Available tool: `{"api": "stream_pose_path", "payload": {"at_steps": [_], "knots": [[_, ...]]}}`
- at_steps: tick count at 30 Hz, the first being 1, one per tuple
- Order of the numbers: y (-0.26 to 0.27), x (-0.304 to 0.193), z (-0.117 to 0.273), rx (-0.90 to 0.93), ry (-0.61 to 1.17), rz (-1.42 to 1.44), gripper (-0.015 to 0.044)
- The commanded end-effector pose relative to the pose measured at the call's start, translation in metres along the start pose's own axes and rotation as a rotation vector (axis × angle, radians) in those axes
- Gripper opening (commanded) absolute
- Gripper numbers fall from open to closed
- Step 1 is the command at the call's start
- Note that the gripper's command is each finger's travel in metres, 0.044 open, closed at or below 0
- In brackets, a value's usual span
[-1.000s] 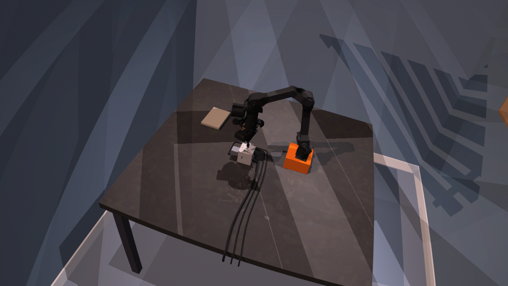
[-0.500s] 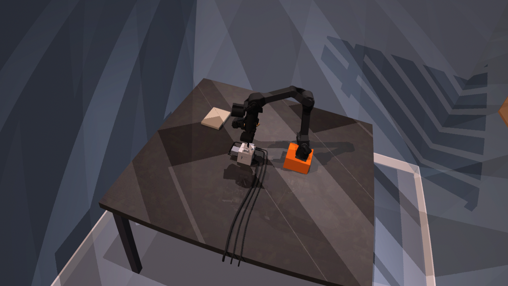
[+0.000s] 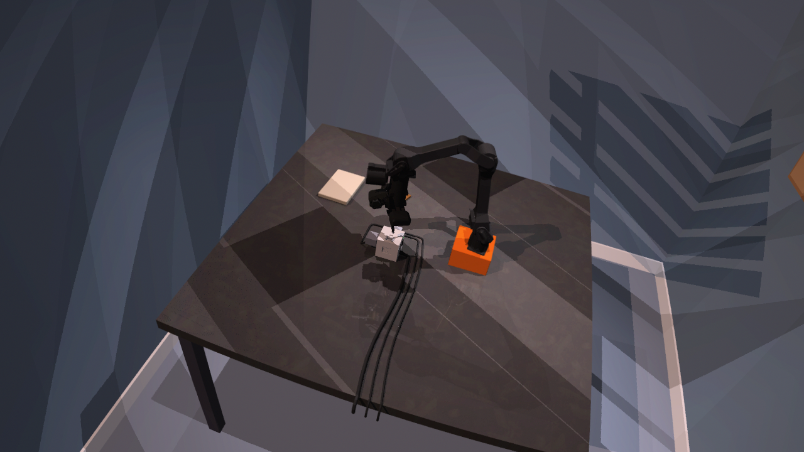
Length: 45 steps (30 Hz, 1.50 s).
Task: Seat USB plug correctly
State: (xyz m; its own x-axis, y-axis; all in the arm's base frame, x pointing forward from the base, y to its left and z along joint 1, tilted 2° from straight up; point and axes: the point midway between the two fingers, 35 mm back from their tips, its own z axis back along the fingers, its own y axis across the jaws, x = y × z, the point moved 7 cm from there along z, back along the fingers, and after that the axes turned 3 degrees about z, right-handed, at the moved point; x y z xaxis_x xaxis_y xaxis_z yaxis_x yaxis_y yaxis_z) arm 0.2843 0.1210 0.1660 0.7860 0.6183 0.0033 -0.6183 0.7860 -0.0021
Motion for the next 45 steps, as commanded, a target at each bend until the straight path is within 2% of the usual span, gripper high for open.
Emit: {"api": "stream_pose_path", "payload": {"at_steps": [1, 37, 45], "knots": [[0.0, 0.0001, -0.0003, 0.0, 0.0, 0.108, 0.0], [0.0, 0.0001, -0.0004, 0.0, 0.0, 1.05, 0.0], [0.0, 0.0001, -0.0004, 0.0, 0.0, 1.09, 0.0]]}}
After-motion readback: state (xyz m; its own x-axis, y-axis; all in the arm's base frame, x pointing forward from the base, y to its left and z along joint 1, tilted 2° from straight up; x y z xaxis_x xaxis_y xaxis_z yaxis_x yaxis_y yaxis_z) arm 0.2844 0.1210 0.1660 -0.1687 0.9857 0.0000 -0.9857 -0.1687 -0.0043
